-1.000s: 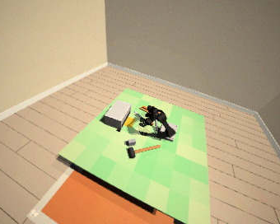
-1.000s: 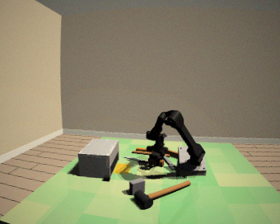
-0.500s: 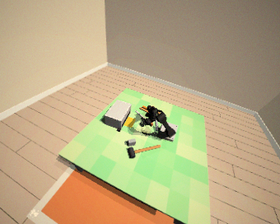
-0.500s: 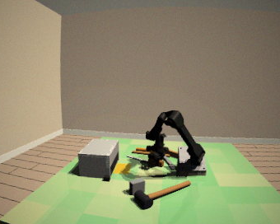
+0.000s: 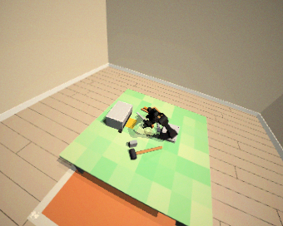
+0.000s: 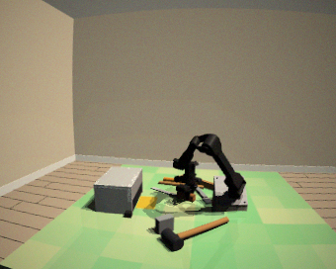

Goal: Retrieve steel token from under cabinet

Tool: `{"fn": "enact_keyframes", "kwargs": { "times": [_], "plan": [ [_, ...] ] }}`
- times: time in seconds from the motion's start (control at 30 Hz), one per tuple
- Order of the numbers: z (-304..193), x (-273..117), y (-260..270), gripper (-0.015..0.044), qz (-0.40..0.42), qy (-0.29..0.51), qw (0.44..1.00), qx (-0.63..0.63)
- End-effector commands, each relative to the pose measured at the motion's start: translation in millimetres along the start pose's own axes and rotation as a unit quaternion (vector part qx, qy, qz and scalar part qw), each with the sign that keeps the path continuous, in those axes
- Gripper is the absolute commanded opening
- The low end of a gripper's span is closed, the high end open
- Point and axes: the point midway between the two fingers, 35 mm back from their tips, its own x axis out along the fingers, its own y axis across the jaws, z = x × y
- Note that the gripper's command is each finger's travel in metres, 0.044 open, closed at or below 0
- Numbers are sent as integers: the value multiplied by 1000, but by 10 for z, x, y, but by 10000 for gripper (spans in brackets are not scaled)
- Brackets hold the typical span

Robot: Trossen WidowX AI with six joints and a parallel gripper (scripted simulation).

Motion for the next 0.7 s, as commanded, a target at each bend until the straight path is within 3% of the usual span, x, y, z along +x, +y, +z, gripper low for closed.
{"fn": "enact_keyframes", "kwargs": {
  "times": [0.0,0.67],
  "plan": [
    [-9,-10,64,0,4,-2,1000,1],
    [-78,-9,304,0,4,-1,1000,4]
  ]
}}
